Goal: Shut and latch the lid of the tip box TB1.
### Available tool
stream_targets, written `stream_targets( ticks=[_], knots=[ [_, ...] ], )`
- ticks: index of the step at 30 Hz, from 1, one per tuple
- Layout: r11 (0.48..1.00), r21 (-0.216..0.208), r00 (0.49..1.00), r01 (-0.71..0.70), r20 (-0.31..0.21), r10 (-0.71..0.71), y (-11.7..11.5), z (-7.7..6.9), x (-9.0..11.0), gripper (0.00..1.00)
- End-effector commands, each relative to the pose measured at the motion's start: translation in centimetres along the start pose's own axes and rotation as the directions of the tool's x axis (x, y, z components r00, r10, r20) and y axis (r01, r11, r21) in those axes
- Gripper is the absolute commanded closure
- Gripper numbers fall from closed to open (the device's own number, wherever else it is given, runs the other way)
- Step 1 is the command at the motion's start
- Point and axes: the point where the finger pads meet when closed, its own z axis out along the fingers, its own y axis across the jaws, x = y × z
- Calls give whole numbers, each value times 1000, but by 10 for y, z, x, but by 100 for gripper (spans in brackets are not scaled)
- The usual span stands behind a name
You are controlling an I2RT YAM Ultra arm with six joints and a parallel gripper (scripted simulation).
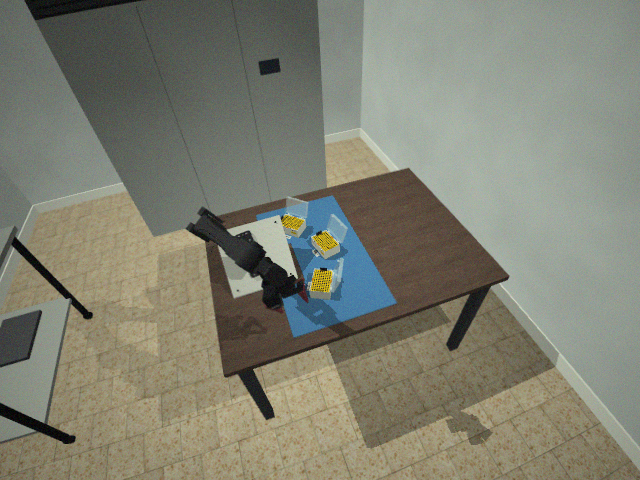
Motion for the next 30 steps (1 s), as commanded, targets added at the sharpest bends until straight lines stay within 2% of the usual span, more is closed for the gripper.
stream_targets(
  ticks=[1, 17, 18, 21, 23, 28, 30],
  knots=[
    [1000, -6, 1000, -3, 9, 3, 1, -2, -2, 0],
    [1000, -6, 1000, -3, 9, 3, 1, -2, -2, 0],
    [1000, -18, 1000, 19, -13, -19, 3, -1, 2, 100],
    [995, -55, 993, 84, -77, -88, 10, 5, 14, 100],
    [993, -64, 991, 96, -91, -102, 15, 8, 22, 100],
    [972, -130, 958, 195, -187, -217, 25, 15, 44, 100],
    [972, -130, 958, 194, -187, -216, 29, 18, 53, 100]
  ],
)
